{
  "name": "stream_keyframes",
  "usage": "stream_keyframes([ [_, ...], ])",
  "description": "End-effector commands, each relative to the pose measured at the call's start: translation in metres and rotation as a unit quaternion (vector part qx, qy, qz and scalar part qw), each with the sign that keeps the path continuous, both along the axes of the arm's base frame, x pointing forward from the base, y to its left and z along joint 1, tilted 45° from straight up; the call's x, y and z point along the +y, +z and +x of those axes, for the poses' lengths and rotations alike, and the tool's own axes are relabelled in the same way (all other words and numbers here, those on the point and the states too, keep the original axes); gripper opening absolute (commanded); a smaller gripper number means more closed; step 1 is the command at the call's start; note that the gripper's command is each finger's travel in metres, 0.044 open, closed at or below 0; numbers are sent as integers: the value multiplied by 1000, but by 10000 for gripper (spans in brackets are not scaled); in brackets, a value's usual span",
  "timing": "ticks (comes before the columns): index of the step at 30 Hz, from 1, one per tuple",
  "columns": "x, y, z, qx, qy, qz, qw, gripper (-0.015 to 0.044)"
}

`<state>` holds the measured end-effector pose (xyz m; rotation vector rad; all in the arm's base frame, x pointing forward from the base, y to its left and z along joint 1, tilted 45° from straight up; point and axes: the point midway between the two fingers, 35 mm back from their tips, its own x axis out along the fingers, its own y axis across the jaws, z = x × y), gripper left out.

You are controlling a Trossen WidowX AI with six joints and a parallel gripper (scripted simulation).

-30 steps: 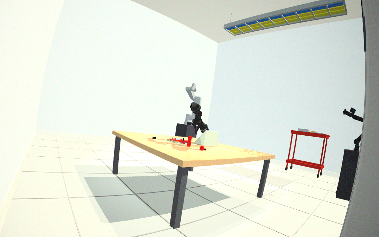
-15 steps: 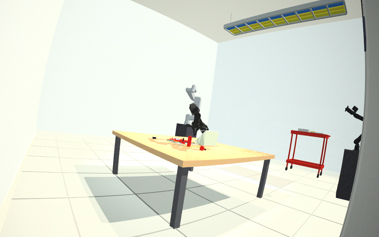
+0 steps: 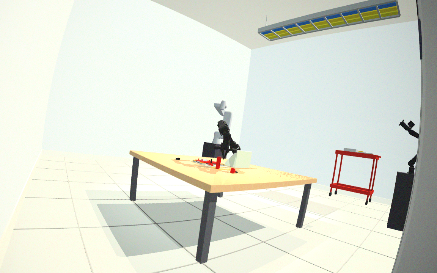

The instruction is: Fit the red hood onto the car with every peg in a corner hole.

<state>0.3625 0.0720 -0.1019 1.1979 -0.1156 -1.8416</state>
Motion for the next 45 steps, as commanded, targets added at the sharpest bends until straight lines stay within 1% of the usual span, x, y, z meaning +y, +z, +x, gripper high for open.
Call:
stream_keyframes([
  [1,-5,2,3,-4,-3,0,1000,0],
  [45,-41,33,33,-37,-21,14,999,0],
])
